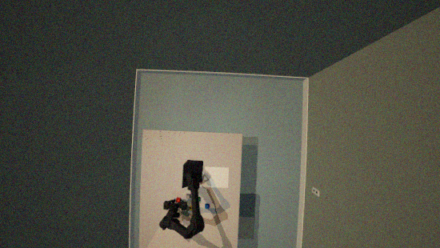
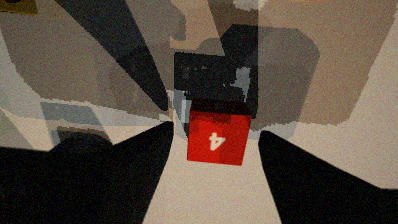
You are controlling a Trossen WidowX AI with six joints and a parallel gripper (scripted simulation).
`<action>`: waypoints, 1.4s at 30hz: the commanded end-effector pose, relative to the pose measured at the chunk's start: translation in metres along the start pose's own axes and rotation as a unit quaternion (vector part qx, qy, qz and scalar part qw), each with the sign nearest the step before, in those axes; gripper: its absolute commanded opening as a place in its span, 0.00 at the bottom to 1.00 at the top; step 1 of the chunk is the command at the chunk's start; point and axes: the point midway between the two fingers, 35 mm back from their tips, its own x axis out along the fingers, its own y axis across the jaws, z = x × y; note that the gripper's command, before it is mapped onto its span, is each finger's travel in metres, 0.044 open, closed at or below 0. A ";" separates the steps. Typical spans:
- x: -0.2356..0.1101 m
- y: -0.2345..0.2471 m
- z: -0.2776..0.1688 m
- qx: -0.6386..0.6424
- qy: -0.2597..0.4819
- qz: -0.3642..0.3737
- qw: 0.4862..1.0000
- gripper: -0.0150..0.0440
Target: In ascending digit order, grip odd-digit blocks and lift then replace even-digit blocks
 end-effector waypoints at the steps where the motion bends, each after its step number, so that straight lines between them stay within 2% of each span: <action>1: 0.000 0.000 0.000 0.002 -0.002 0.001 1.000 0.86; 3: 0.000 0.000 0.000 0.002 -0.002 0.001 1.000 0.93; 6: -0.003 0.000 0.001 0.002 -0.002 0.001 1.000 0.93; 9: -0.033 0.000 0.001 0.002 -0.002 0.000 1.000 0.93; 13: -0.036 0.000 0.000 0.002 -0.002 0.000 1.000 0.93; 15: -0.049 -0.001 0.002 0.002 -0.002 -0.001 1.000 0.84; 19: -0.114 -0.001 0.001 0.002 -0.001 -0.002 1.000 0.67; 24: -0.118 -0.001 0.000 0.002 -0.001 -0.002 1.000 0.46; 33: -0.118 -0.002 0.002 0.002 -0.001 -0.002 1.000 0.46; 42: -0.123 -0.028 0.075 0.000 -0.003 -0.003 1.000 0.46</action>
